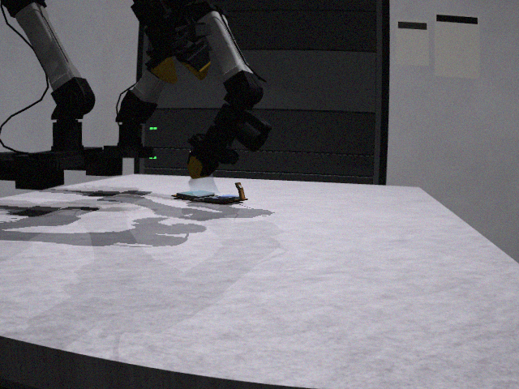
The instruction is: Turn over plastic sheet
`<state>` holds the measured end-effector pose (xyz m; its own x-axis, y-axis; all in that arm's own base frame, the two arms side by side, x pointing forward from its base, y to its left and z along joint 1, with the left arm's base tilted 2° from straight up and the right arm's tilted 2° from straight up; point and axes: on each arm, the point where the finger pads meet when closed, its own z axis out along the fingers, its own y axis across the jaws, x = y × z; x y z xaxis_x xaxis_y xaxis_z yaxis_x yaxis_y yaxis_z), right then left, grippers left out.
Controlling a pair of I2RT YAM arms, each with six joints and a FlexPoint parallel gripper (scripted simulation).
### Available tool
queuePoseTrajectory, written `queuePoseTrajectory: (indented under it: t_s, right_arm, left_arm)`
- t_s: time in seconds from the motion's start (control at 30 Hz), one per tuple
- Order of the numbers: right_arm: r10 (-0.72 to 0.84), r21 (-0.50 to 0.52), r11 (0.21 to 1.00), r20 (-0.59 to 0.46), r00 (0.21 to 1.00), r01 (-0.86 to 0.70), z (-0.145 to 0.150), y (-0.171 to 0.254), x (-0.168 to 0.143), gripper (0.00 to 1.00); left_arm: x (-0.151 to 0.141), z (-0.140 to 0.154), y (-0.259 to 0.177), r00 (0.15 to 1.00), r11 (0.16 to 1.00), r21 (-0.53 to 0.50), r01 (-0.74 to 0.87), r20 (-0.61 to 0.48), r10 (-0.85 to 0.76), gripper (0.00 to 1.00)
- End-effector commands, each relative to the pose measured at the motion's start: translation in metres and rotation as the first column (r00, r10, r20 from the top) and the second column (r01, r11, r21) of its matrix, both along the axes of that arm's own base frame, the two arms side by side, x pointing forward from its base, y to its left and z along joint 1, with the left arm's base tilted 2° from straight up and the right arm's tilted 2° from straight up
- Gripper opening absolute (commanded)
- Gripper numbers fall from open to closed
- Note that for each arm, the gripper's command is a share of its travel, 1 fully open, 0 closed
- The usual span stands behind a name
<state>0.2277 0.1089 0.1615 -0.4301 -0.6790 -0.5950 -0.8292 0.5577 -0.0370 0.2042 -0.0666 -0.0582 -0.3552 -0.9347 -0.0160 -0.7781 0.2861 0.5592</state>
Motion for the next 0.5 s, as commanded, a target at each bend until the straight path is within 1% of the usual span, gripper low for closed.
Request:
queuePoseTrajectory:
  t_s: [0.0, 0.27, 0.47]
  right_arm:
    - [0.036, 0.02, 0.999, 0.018, 0.999, -0.036, 0.015, 0.007, -0.004, 1.0]
    - [0.036, 0.02, 0.999, 0.018, 0.999, -0.036, 0.015, 0.007, -0.004, 1.0]
    - [0.036, 0.02, 0.999, 0.018, 0.999, -0.036, 0.015, 0.007, -0.004, 1.0]
  left_arm:
    - [0.006, 0.0, 0.002, 0.997, 1.0, -0.014, 0.022, 0.078, -0.021, 0.0]
    - [-0.015, -0.013, 0.011, 0.997, 1.0, -0.013, 0.022, 0.074, -0.021, 0.0]
    - [-0.021, -0.016, 0.013, 0.997, 1.0, -0.012, 0.022, 0.073, -0.021, 0.0]
